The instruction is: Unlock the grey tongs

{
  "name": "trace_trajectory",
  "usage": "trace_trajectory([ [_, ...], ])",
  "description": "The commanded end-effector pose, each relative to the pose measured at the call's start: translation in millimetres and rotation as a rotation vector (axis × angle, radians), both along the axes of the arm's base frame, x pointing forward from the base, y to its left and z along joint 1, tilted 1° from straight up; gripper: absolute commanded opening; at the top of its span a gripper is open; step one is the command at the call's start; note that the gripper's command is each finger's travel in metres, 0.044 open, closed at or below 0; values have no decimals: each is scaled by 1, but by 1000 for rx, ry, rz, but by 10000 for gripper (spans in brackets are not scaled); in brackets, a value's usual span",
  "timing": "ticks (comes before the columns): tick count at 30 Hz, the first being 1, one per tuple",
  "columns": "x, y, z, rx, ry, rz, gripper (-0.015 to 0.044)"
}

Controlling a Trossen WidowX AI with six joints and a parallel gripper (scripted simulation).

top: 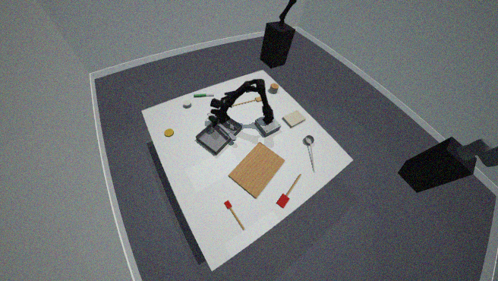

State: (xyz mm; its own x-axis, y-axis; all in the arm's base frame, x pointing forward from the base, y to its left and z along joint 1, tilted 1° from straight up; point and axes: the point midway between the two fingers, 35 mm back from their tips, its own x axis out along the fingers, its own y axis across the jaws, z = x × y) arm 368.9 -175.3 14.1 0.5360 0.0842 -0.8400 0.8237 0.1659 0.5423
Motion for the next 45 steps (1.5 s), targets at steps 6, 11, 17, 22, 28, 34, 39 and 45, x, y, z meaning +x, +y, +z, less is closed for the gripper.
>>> trace_trajectory([
  [6,1,0,-1,0,0,0,208],
  [11,1,0,-1,0,0,0,96],
  [17,1,0,-1,0,0,0,56],
  [22,1,0,-1,0,0,0,3],
  [28,1,0,7,0,1,-1,-150],
  [34,-2,0,72,0,9,-5,-150],
  [39,-2,1,75,0,9,-6,-150],
  [45,-2,1,75,0,9,-6,-150],
])
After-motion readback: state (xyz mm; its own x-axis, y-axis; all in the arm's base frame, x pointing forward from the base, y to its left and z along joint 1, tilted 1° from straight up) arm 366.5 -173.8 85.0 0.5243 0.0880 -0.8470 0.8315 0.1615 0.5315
